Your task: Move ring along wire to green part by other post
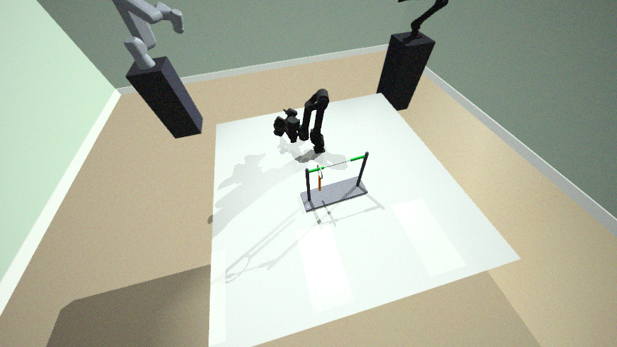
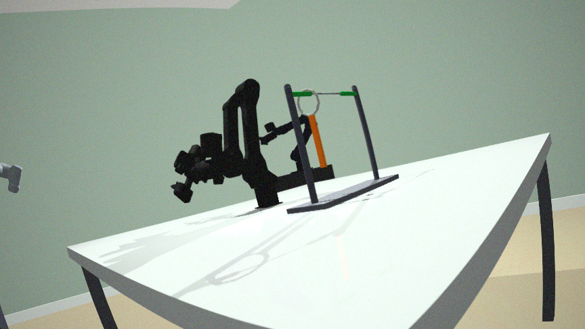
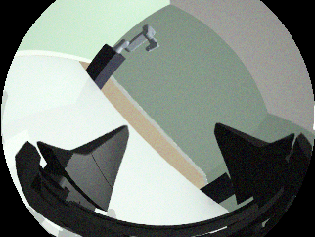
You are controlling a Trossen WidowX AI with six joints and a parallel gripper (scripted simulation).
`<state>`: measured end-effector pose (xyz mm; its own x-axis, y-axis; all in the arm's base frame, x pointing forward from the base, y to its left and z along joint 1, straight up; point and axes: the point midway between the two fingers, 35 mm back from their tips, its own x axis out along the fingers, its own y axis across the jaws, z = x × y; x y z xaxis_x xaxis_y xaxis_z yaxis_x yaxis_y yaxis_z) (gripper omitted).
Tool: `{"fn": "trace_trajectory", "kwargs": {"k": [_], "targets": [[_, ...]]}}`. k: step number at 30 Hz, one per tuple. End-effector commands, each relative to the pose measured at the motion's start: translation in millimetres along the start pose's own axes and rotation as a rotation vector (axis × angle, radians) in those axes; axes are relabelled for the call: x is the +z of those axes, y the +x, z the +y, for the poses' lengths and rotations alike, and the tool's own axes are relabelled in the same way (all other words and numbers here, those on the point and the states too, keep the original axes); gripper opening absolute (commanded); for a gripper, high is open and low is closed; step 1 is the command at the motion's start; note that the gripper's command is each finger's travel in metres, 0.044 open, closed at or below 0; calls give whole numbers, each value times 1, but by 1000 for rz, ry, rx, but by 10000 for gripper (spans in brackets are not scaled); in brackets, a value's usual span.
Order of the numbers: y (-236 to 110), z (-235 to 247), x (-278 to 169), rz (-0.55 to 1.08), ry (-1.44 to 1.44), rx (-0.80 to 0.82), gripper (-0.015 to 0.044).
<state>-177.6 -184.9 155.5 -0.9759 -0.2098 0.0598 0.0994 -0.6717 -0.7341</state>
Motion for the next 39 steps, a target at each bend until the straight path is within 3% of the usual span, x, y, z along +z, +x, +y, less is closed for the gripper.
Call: {"fn": "trace_trajectory", "kwargs": {"k": [1,9,17,24,32,39], "targets": [[0,1,1,-9,0,9,374],[-46,67,57,-404,3,422,164],[-142,121,84,-758,10,945,160],[-243,136,72,-988,3,1455,160],[-336,111,26,-1129,-46,2047,160],[-387,58,-25,-1141,-114,2595,160]]}}
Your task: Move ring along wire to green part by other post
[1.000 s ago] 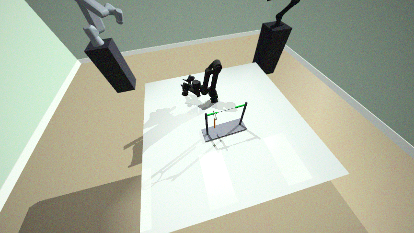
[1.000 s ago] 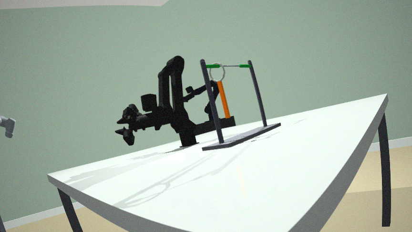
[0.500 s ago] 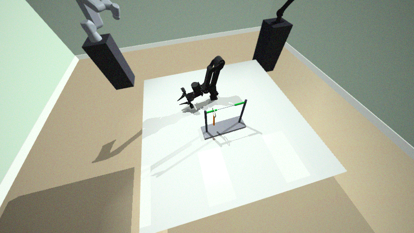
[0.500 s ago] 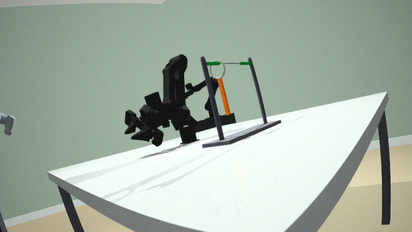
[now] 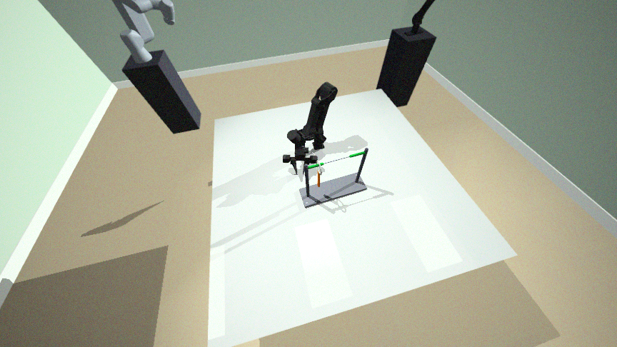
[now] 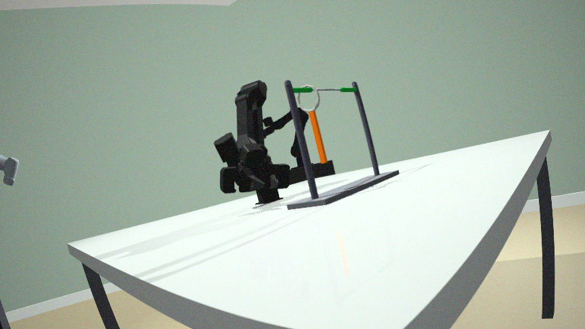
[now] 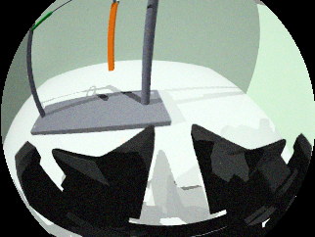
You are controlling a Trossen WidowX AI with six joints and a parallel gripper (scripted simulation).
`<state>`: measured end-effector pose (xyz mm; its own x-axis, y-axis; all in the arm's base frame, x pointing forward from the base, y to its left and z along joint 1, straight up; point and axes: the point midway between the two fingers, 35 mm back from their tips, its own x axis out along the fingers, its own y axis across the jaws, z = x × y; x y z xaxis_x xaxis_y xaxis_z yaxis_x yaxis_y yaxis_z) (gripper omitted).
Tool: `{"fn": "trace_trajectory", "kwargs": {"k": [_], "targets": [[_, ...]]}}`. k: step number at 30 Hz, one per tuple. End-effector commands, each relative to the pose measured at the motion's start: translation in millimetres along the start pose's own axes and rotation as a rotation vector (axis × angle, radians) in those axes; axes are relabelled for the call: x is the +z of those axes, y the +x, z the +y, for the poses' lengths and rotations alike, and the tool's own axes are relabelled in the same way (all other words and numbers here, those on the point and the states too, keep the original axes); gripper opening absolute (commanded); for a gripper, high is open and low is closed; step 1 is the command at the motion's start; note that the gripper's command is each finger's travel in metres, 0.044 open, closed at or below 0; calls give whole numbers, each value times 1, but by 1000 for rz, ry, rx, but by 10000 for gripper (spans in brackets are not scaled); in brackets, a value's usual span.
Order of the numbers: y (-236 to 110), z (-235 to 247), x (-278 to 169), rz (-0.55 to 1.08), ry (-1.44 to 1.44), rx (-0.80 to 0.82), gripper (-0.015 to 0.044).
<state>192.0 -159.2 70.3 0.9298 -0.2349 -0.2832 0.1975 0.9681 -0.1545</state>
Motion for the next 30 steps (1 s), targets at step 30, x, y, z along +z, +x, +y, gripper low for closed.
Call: {"fn": "trace_trajectory", "kwargs": {"k": [30], "targets": [[37,63,70,-146,84,279,160]]}}
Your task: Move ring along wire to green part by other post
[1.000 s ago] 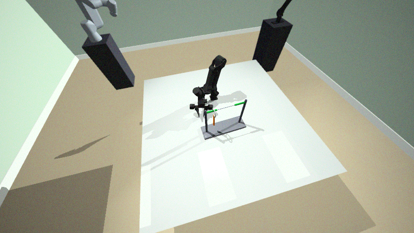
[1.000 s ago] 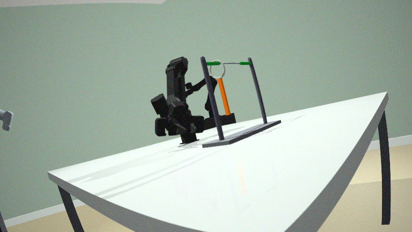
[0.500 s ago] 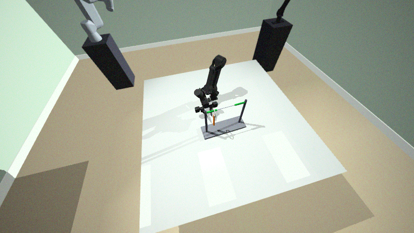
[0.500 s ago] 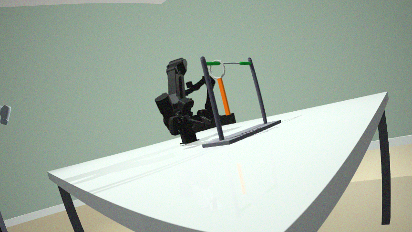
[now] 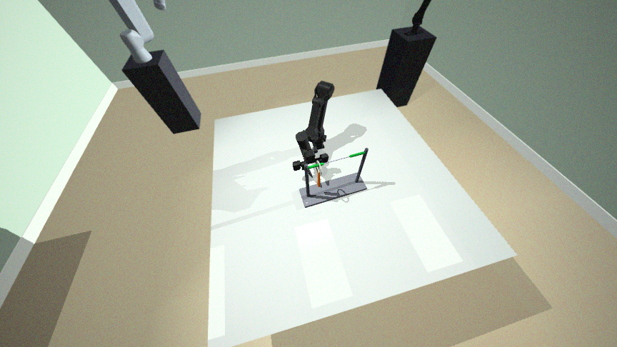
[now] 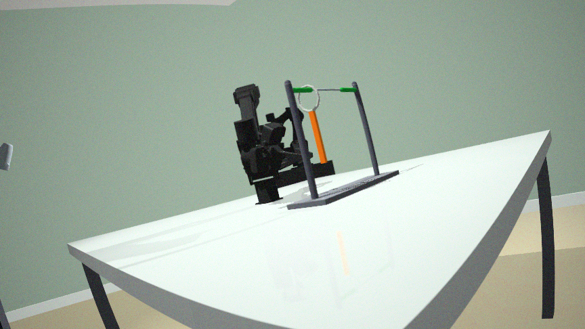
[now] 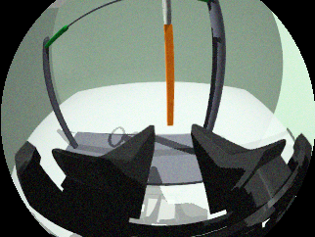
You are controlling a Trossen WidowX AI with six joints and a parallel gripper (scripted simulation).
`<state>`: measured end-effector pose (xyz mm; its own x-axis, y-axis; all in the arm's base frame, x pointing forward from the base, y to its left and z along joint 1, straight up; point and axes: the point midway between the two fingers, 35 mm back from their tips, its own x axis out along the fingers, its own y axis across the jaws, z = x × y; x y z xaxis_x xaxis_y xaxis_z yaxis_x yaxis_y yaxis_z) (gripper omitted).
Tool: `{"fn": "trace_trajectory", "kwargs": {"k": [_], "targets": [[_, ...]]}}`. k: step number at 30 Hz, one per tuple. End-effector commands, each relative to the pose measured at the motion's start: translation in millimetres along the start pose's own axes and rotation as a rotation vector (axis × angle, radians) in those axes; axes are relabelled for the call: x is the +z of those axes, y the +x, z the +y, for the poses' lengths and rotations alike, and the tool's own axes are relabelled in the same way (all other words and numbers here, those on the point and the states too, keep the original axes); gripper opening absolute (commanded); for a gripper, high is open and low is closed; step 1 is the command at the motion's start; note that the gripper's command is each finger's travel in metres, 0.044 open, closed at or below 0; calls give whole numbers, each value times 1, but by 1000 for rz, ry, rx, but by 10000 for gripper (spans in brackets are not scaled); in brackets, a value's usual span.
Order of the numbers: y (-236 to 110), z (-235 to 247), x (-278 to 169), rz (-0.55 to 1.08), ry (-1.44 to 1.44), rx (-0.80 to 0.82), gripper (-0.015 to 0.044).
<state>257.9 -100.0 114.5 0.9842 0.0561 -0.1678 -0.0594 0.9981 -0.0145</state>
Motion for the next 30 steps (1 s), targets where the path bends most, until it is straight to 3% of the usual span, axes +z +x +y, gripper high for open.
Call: {"fn": "trace_trajectory", "kwargs": {"k": [1,30], "targets": [[3,-1,2,-3,6,-7,160],[44,-4,6,-3,5,-6,160]]}}
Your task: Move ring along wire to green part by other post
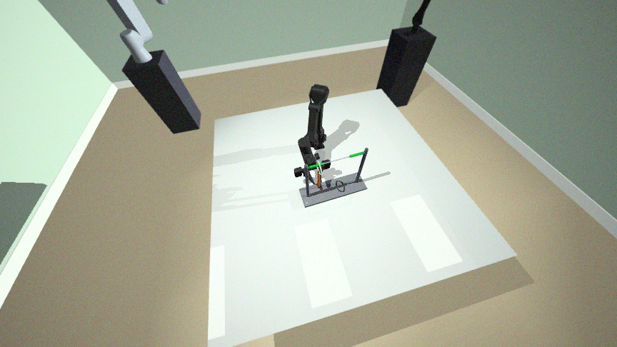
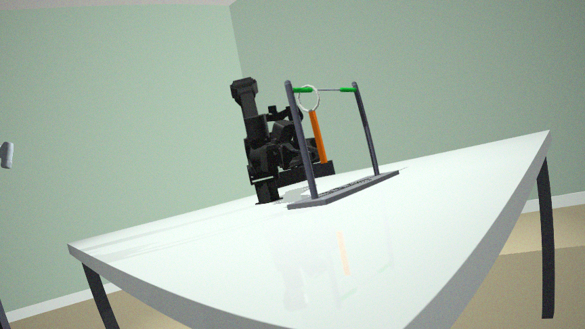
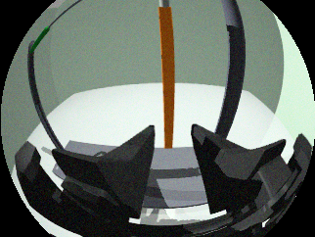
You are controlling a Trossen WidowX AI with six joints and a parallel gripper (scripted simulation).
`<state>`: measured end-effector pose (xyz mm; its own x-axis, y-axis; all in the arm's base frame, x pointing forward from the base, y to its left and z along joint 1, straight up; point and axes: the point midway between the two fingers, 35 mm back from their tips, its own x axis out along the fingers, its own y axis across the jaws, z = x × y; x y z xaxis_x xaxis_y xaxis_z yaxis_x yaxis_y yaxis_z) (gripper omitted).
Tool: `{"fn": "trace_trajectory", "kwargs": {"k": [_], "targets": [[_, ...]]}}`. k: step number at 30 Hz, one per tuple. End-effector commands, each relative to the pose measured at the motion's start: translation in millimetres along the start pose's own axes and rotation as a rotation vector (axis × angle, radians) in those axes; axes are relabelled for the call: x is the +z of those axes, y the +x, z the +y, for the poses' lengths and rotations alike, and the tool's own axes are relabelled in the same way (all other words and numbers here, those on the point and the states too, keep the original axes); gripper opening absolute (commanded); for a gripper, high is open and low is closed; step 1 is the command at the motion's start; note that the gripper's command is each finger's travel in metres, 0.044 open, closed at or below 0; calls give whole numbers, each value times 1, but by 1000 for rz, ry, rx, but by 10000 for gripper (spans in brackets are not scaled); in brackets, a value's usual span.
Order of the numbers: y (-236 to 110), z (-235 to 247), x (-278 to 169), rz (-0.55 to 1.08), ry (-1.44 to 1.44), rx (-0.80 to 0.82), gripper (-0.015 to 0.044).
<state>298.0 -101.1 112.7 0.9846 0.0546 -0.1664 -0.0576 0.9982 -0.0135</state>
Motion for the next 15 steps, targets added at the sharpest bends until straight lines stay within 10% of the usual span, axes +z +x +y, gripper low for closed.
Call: {"fn": "trace_trajectory", "kwargs": {"k": [1,15], "targets": [[6,-1,1,-2,3,-5,160],[28,1,-1,-6,4,-5,160]]}}
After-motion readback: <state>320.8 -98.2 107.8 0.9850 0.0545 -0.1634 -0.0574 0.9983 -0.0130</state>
